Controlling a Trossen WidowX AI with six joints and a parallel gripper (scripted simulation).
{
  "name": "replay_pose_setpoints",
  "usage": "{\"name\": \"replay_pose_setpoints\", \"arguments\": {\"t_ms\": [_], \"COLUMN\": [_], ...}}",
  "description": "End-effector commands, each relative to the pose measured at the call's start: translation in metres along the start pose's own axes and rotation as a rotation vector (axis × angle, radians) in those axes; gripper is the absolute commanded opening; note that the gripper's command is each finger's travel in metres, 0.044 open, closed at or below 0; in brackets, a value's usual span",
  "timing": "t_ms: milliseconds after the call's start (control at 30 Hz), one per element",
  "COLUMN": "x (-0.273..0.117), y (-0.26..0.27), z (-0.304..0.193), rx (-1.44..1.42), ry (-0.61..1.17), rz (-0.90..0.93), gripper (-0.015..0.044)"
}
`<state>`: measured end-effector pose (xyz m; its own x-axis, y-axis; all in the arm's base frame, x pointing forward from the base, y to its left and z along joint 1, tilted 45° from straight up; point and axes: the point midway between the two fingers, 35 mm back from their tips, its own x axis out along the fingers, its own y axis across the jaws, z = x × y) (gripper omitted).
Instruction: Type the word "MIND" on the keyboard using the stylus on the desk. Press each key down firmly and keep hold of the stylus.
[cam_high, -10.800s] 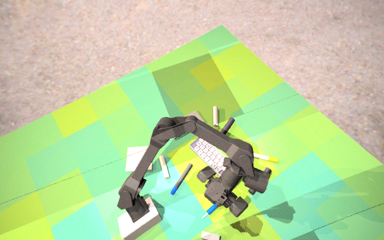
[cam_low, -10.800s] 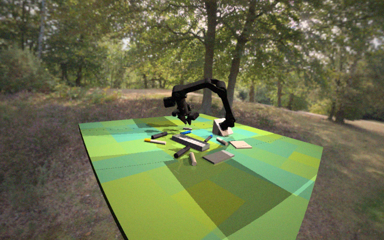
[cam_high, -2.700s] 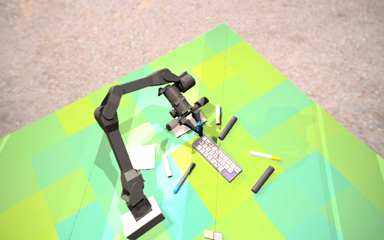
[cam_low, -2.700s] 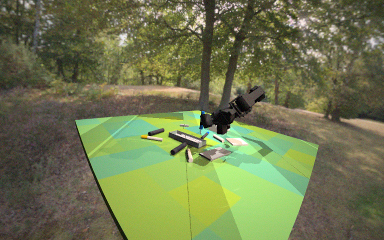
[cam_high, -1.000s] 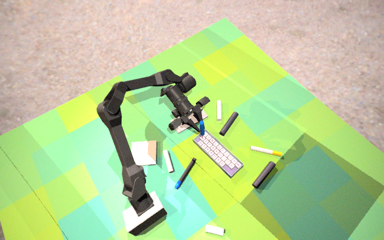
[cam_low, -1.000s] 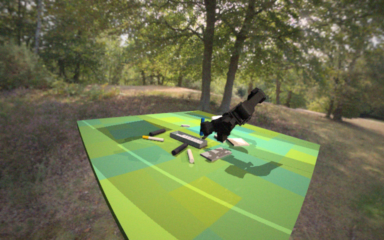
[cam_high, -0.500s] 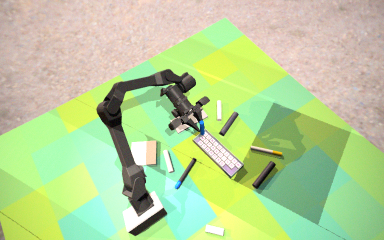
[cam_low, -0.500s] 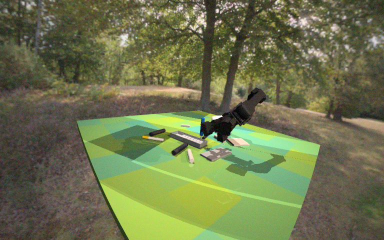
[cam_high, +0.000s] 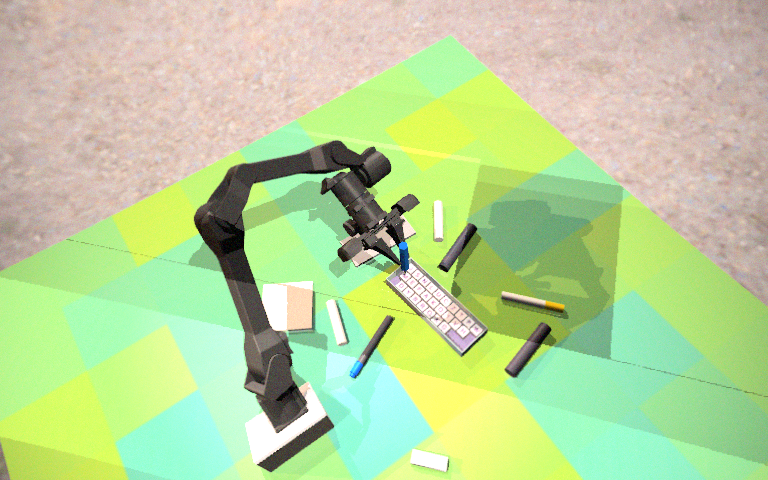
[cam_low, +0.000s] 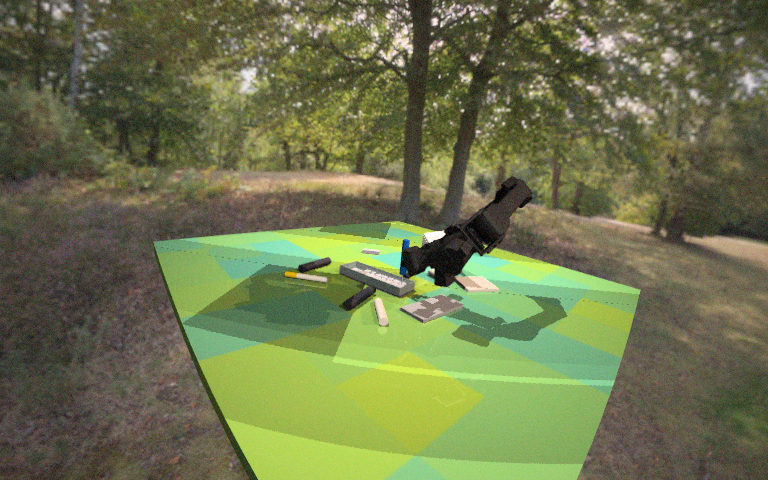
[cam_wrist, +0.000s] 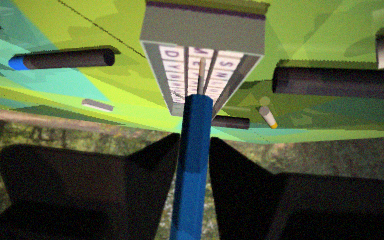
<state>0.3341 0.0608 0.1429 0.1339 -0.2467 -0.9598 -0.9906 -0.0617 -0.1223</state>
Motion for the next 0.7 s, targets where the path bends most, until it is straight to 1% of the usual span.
{"name": "replay_pose_setpoints", "arguments": {"t_ms": [0, 667], "x": [0.0029, 0.0069], "y": [0.0002, 0.0002], "z": [0.0019, 0.0088], "rx": [0.006, 0.006], "ry": [0.005, 0.005], "rz": [0.002, 0.002], "gripper": [0.0081, 0.0081]}}
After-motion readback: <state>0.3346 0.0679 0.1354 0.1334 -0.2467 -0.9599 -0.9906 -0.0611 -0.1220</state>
